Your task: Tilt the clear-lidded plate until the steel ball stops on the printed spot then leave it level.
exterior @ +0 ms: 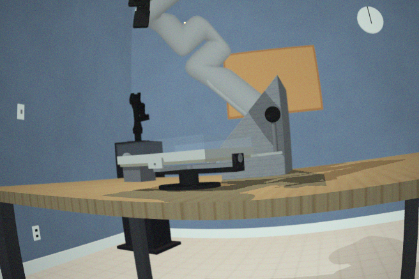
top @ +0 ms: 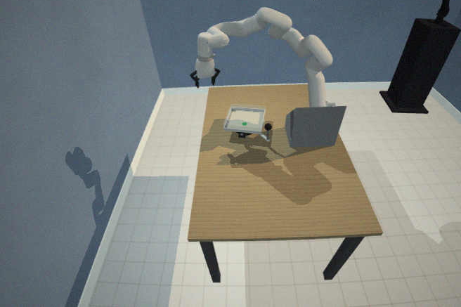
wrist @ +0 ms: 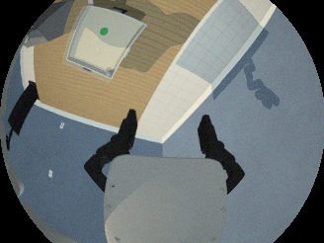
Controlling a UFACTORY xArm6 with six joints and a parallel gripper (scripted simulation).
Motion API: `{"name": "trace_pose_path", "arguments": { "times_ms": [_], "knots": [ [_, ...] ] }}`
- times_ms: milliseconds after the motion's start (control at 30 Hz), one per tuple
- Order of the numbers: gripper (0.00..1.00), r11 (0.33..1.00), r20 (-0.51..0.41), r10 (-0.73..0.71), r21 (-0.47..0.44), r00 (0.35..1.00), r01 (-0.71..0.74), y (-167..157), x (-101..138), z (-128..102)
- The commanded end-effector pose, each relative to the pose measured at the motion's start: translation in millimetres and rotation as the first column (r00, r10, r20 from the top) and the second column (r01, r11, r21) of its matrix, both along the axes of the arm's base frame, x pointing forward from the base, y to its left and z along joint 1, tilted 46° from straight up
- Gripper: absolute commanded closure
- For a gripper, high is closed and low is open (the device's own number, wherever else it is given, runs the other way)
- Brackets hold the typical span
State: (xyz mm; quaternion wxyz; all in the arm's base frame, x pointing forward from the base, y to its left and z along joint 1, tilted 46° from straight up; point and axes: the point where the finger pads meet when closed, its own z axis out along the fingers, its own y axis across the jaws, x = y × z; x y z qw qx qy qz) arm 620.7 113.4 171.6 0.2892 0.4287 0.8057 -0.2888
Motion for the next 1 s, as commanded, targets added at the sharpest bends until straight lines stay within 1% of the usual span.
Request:
{"name": "trace_pose_path", "arguments": {
  "times_ms": [0, 567, 633, 733, 967],
  "knots": [
    [0.0, 1.0, 0.003, 0.002, 0.002, 1.0, -0.002, 1, 1, 2],
    [0.0, 1.0, 0.003, 0.003, 0.002, 1.0, -0.003, 2, 0, 2],
    [0.0, 1.0, -0.015, 0.019, -0.002, 1.0, -0.019, 4, -3, -2],
    [0.0, 0.995, -0.098, 0.094, -0.017, 0.991, -0.096, 12, -17, -21],
    [0.0, 0.995, -0.098, 0.094, -0.017, 0.991, -0.096, 12, -17, -21]
  ]
}}
